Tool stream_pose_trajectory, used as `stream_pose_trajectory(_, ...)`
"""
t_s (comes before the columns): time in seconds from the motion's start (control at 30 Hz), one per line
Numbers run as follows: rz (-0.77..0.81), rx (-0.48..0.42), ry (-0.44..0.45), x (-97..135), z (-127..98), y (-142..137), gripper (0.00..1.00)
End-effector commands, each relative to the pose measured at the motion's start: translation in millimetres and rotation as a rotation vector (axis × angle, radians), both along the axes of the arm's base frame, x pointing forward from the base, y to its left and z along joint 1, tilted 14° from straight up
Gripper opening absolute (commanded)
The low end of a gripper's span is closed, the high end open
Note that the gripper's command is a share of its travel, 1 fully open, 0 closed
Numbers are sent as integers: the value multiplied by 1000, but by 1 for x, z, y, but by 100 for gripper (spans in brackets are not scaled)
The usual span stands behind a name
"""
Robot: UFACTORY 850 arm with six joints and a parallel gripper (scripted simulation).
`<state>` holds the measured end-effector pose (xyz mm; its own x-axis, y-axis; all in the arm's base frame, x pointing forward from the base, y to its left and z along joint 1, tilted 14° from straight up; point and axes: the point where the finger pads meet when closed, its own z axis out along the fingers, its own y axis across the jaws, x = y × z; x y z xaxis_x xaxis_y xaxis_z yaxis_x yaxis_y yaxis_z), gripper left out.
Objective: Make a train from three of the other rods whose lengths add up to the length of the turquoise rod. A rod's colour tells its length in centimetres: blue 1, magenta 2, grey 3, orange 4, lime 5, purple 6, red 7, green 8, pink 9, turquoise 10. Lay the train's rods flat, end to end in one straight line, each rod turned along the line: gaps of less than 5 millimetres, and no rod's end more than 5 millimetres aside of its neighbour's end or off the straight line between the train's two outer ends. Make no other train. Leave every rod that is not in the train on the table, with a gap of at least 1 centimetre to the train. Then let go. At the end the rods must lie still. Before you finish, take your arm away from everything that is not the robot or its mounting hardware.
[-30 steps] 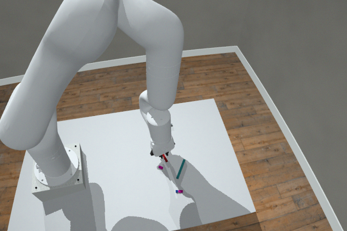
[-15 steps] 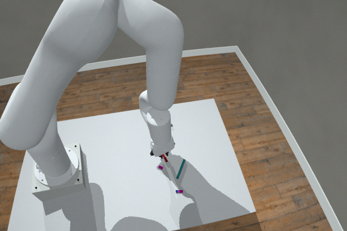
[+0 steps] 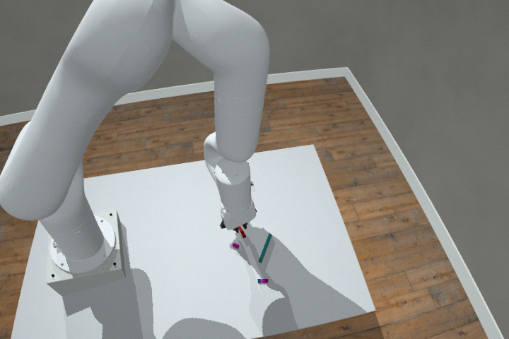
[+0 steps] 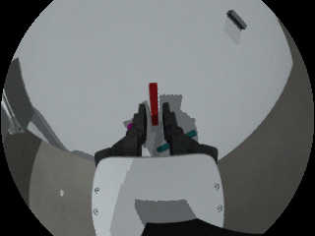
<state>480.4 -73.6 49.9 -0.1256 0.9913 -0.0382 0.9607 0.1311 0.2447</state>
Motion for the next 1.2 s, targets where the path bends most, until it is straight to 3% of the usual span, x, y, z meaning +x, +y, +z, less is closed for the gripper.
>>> stream_pose_trajectory(0.0, 0, 0, -1, 1, 1, 0, 24)
stream_pose_trajectory(1.17, 0, 0, -1, 4, -13, 0, 24)
